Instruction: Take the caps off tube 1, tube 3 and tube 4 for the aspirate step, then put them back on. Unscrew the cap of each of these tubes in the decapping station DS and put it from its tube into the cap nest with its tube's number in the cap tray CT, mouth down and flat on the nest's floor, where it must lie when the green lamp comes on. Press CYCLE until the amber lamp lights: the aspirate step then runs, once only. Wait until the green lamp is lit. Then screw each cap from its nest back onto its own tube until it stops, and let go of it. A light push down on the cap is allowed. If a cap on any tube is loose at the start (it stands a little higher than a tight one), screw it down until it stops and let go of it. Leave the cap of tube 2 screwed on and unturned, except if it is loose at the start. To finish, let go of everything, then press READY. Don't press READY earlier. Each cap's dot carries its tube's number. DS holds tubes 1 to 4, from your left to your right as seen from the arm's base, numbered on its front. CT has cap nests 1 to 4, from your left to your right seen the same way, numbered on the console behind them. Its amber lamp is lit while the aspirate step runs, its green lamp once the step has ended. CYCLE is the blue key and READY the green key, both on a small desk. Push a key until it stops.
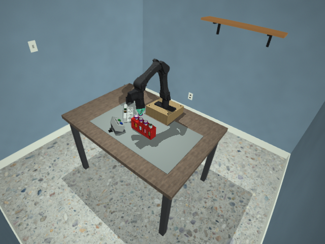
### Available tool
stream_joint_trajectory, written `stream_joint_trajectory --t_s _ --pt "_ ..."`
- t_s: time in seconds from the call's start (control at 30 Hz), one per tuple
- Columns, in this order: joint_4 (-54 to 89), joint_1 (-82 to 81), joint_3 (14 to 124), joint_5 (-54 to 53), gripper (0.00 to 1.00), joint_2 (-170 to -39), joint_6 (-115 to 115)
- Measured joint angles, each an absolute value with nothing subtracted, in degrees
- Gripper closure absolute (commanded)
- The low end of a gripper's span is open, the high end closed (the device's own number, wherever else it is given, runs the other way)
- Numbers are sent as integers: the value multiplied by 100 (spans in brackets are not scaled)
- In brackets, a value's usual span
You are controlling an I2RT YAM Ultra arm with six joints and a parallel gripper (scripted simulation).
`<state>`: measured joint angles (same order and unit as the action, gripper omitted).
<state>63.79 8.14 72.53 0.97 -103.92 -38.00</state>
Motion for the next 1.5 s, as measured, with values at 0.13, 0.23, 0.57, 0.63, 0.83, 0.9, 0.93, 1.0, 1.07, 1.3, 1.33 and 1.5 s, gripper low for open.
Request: stream_joint_trajectory --t_s 0.13,0.23,0.57,0.63,0.83,0.9,0.93,1.0,1.07,1.3,1.33,1.5 --pt "6377 1448 7247 143 100 -10348 -3581" --pt "6377 1894 7247 189 100 -10344 -3280" --pt "6449 3035 7596 259 100 -10641 -2178" --pt "6458 3321 7741 290 100 -10742 -1933" --pt "6493 3454 7828 344 100 -10748 -1592" --pt "6495 3446 7839 344 100 -10748 -1549" --pt "6495 3444 7841 344 100 -10748 -1531" --pt "6495 3441 7848 344 100 -10748 -1509" --pt "6495 3441 7852 344 100 -10748 -1494" --pt "6080 3457 7461 344 100 -10919 -1457" --pt "5999 3463 7376 344 100 -10958 -1450" --pt "5666 3485 7166 344 100 -11043 -1433"
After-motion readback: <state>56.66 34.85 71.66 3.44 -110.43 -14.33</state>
